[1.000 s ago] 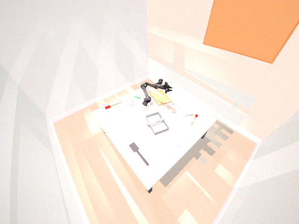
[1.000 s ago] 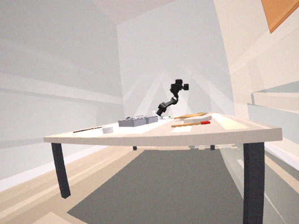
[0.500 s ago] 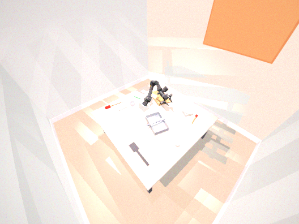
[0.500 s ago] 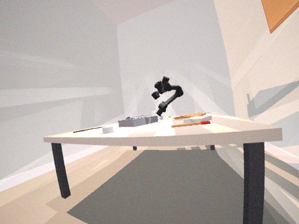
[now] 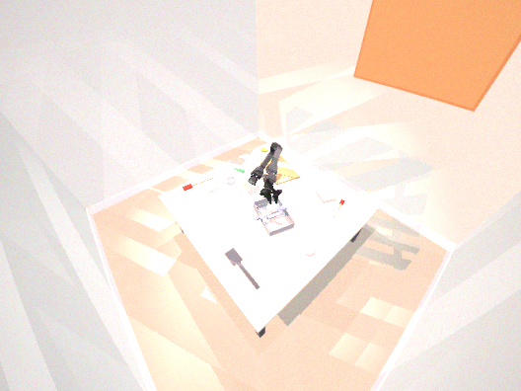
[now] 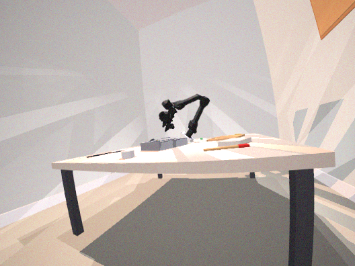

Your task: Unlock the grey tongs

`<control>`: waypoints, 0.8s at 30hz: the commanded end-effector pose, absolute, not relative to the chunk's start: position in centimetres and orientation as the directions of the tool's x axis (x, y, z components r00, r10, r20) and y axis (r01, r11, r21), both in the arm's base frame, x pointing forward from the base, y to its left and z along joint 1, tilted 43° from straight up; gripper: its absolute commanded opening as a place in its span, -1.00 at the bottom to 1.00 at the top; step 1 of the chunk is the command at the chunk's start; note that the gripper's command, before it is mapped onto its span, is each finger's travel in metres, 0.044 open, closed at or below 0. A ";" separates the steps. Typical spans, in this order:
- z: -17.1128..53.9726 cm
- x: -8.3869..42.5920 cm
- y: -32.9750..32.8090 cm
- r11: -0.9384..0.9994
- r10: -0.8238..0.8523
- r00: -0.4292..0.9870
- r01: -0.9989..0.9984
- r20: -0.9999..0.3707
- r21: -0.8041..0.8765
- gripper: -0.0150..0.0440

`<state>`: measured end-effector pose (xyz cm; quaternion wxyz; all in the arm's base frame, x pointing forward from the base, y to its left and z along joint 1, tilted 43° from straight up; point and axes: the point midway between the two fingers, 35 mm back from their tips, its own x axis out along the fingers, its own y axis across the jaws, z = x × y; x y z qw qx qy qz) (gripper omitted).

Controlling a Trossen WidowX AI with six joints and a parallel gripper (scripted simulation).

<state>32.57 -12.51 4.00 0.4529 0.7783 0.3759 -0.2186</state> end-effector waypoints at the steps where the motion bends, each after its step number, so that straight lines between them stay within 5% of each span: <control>1: -1.5 30.2 -13.8 -0.499 0.467 0.534 0.817 -0.705 0.288 0.39; 24: -2.7 31.0 -13.7 -0.522 0.480 0.522 0.816 -0.706 0.248 0.39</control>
